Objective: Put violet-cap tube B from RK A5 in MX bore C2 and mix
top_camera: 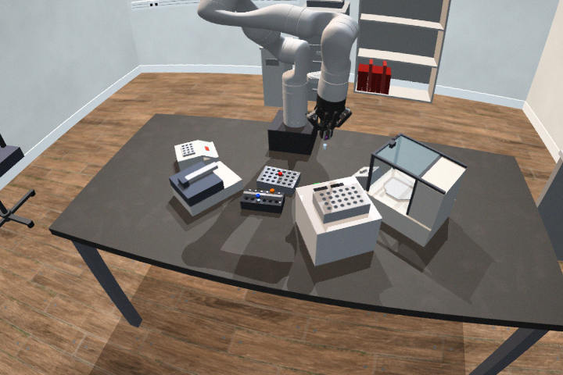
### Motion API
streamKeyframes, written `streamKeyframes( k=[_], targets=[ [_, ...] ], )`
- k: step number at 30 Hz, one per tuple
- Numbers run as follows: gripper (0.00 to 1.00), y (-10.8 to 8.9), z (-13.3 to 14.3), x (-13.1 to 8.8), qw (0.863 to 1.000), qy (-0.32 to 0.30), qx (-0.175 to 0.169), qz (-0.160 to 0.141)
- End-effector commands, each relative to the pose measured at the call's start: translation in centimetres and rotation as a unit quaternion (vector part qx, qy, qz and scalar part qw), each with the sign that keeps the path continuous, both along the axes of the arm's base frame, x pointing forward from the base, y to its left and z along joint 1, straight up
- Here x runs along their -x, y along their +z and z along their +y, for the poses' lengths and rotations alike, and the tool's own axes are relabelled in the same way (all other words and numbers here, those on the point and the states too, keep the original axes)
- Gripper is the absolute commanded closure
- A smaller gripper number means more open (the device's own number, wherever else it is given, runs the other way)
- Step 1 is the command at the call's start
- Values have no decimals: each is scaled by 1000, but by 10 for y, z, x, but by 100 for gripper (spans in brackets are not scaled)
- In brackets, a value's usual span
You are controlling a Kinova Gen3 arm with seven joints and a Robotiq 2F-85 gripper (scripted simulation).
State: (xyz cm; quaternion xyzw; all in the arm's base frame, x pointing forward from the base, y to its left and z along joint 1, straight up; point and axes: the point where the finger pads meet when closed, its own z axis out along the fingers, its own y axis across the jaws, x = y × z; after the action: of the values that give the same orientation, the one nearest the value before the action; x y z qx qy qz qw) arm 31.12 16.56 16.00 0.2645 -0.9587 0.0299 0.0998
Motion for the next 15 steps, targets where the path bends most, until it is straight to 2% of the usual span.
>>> streamKeyframes(
  k=[1,4,15],
  targets=[
    [90,0,8,-12,1000,0,0,0],
    [90,1,10,-15,1000,0,0,0],
    [90,1,30,-46,1000,0,0,0]
  ],
)
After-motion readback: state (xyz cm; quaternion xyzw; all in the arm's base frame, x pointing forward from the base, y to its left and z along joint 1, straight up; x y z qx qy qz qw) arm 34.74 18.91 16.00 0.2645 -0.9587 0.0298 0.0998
